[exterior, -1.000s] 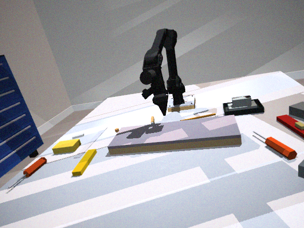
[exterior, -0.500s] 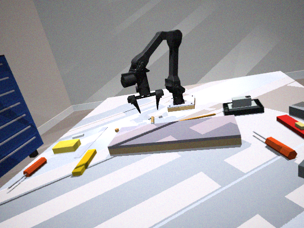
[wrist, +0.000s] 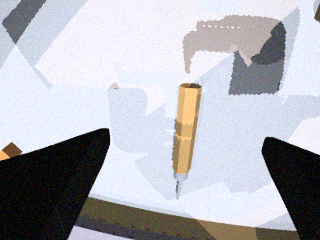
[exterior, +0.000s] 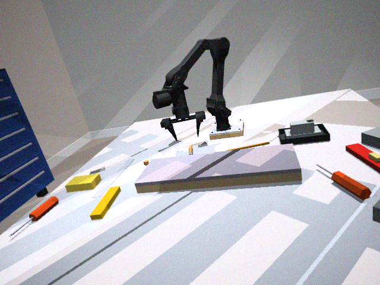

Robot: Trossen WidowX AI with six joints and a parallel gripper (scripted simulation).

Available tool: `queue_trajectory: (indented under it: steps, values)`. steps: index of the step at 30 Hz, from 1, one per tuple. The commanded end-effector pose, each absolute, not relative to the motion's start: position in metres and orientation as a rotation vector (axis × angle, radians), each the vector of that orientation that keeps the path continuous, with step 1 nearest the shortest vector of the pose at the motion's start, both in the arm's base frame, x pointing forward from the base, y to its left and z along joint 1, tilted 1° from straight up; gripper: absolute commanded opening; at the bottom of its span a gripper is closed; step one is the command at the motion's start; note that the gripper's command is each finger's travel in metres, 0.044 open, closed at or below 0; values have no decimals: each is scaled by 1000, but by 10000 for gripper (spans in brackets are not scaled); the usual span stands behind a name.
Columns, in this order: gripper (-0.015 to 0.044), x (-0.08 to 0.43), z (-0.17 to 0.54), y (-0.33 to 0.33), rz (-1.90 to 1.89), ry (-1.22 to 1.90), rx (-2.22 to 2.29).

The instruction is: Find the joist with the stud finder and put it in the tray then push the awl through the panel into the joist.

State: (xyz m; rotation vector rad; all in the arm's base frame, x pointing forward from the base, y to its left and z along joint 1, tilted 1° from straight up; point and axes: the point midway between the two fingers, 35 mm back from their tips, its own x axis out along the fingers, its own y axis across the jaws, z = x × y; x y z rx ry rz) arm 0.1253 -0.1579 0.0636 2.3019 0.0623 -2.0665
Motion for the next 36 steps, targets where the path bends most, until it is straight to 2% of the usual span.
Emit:
queue_trajectory:
  steps: [1,36]
  values:
    - [440,123,63,-155,-2076,60,2299]
    - [440,124,12,-155,-2076,61,2299]
